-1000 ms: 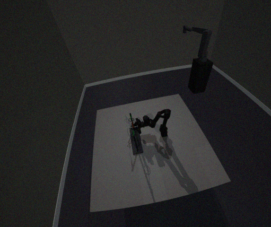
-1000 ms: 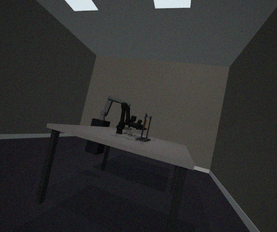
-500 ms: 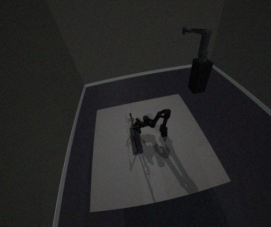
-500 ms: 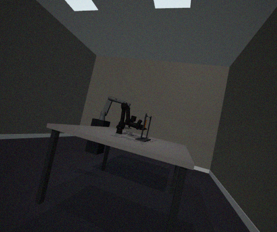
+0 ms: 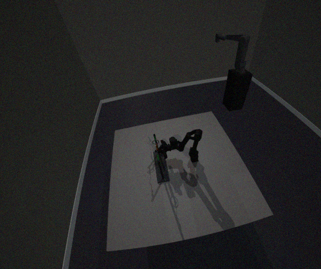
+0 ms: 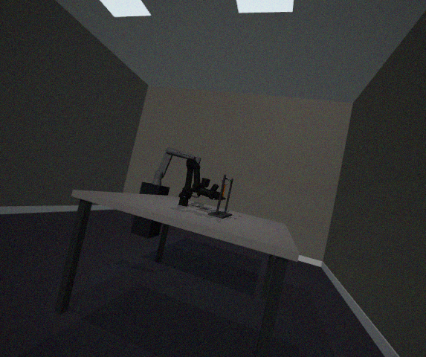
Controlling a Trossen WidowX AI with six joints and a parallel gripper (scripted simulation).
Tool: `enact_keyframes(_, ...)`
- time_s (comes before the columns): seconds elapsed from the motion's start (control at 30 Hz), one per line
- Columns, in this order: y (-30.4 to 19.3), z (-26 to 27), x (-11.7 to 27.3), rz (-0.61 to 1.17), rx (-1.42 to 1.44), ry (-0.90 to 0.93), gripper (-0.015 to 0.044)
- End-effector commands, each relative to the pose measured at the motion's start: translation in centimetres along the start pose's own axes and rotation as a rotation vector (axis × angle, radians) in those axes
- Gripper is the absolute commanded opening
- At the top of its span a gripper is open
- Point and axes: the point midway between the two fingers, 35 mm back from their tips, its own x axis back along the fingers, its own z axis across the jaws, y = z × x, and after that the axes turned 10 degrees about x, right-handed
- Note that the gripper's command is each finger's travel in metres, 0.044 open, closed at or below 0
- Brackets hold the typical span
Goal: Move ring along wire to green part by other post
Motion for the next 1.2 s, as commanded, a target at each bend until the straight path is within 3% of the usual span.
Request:
enact_keyframes(0.0,0.1,0.0,0.0,0.000,0.000,0.000,-0.0150)
enact_keyframes(1.17,1.8,-0.4,0.1,0.001,0.001,-0.004,-0.0150)
